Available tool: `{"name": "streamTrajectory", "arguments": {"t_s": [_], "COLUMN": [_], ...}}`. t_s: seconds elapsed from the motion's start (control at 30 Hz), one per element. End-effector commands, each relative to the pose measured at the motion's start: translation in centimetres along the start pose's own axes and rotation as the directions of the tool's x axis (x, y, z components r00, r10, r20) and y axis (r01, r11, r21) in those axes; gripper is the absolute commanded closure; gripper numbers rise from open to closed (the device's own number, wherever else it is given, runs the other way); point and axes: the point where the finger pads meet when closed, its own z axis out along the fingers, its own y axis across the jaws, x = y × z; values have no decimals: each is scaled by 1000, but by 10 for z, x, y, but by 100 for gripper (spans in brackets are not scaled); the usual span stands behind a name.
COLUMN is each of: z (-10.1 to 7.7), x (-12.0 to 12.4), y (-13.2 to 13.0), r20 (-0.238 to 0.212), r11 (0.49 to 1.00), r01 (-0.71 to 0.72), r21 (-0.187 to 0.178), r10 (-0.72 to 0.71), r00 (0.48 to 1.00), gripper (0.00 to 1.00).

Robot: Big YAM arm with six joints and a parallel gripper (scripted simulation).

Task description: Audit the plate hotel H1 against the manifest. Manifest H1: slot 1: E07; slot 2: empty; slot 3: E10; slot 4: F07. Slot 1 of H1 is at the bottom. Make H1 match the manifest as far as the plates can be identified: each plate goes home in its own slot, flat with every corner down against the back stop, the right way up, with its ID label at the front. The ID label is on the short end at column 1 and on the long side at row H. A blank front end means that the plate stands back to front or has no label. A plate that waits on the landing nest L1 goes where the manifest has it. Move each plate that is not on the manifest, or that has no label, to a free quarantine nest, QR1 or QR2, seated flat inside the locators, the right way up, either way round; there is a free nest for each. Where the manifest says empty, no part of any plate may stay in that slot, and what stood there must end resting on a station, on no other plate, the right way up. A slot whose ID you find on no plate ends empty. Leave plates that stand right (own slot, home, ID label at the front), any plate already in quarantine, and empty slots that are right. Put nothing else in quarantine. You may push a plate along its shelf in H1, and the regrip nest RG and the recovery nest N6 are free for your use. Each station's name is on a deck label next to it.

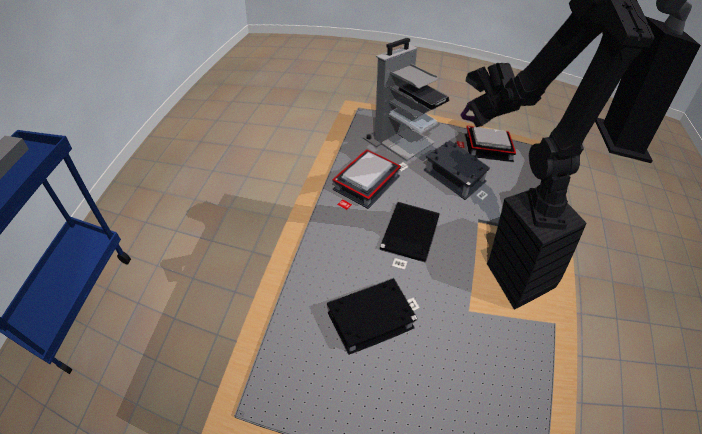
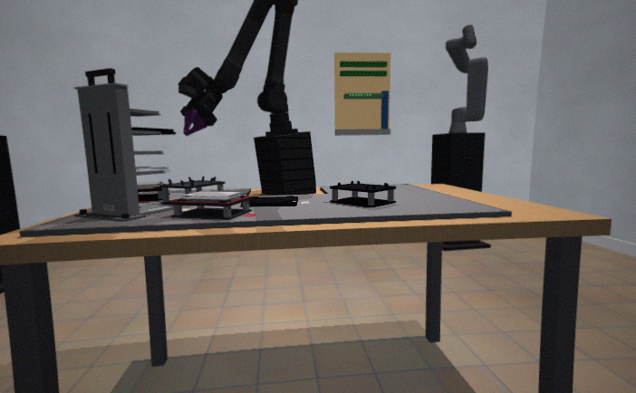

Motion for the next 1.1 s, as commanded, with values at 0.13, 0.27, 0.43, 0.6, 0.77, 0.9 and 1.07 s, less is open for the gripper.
{"name": "streamTrajectory", "arguments": {"t_s": [0.13, 0.27, 0.43, 0.6, 0.77, 0.9, 1.07], "z": [5, 8, 10, 12, 14, 14, 18], "x": [-16, -30, -32, -34, -37, -36, -40], "y": [-2, -8, -8, -8, -7, -11, -7], "r20": [35, 54, 54, 54, 55, 54, 55], "r11": [999, 999, 1000, 1000, 1000, 1000, 1000], "r01": [38, 35, 23, 22, 22, 15, 22], "r21": [4, 13, 13, 14, 12, 20, 12], "r10": [-38, -35, -24, -22, -23, -17, -23], "r00": [999, 998, 998, 998, 998, 998, 998], "gripper": [100, 100, 100, 100, 100, 100, 100]}}
